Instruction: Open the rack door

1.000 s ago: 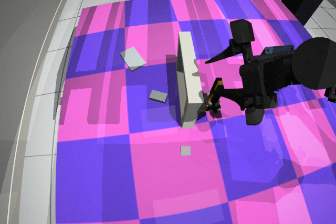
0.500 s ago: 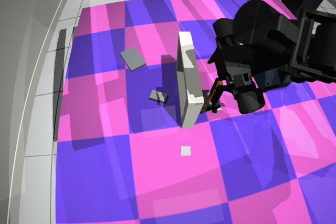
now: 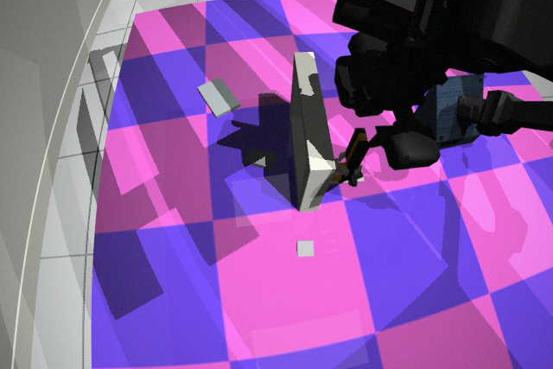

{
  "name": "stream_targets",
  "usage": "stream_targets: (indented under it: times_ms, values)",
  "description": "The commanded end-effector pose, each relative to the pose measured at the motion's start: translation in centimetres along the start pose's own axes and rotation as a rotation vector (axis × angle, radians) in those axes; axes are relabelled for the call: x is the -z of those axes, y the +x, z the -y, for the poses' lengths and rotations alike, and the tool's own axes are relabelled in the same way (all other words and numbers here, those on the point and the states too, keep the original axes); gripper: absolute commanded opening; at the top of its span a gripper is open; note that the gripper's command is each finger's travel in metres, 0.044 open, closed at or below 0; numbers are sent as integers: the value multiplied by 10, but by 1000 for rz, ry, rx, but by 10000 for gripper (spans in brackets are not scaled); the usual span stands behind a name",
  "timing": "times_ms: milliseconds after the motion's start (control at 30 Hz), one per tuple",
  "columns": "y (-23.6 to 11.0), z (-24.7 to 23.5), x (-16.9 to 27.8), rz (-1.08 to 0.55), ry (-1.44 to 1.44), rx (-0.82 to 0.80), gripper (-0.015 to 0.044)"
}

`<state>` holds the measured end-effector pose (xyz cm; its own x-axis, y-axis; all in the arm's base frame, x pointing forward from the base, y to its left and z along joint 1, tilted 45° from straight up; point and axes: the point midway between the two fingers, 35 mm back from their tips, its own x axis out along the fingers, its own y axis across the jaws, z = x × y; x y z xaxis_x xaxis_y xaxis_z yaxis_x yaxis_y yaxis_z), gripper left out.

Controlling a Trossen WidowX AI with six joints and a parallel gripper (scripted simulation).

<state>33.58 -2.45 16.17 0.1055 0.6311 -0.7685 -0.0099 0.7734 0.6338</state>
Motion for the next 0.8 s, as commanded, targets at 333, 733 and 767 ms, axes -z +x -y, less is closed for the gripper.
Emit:
stream_targets:
  times_ms: [333,733,767]
  values:
    - [3,-1,0,-57,70,-88,286]
    - [22,-3,1,-83,78,-89,286]
    - [23,-3,1,-85,79,-90,286]
